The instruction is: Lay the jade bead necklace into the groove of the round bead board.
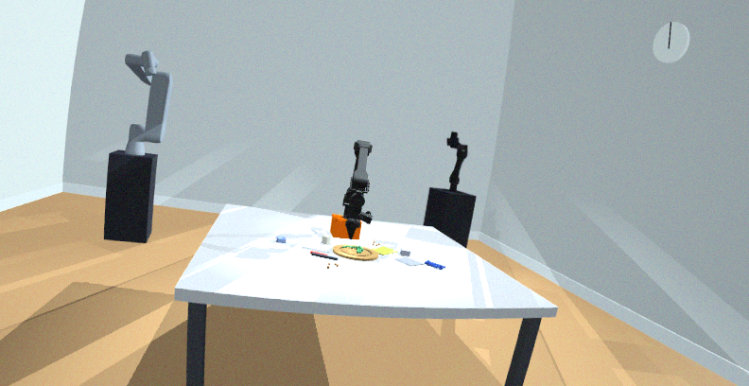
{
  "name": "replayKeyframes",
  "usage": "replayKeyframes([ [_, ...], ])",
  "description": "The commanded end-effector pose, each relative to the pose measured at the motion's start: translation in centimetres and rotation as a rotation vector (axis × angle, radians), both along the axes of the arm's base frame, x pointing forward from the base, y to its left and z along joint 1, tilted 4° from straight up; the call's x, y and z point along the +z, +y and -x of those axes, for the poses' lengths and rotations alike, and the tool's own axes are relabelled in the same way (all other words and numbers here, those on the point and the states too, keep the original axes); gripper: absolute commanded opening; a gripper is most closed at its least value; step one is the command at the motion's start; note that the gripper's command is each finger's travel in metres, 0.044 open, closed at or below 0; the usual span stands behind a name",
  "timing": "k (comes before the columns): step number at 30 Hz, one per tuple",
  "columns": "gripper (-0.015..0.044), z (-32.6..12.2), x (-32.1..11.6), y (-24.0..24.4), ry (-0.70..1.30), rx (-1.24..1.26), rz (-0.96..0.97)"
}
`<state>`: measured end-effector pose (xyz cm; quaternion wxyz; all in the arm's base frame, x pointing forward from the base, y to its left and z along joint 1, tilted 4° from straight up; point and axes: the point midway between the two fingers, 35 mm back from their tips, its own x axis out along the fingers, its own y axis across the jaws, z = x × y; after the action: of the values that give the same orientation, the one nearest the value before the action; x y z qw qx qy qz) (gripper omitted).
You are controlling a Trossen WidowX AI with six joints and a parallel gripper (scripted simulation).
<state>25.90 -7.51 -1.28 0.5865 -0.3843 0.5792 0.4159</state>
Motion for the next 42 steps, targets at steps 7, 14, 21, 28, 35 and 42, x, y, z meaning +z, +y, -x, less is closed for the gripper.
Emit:
replayKeyframes([
  [7,0.0120,-0.1,-0.9,0.0,-0.010,0.007,0.003],
  [14,0.0120,0.0,-1.6,0.0,-0.006,0.009,0.003],
  [21,0.0120,0.2,-2.7,0.1,0.000,0.011,0.002],
  [28,0.0120,0.4,-3.9,0.1,0.007,0.013,0.002],
  [35,0.0120,0.5,-4.1,0.2,0.009,0.014,0.002],
  [42,0.0120,0.5,-4.1,0.2,0.009,0.014,0.002],
])
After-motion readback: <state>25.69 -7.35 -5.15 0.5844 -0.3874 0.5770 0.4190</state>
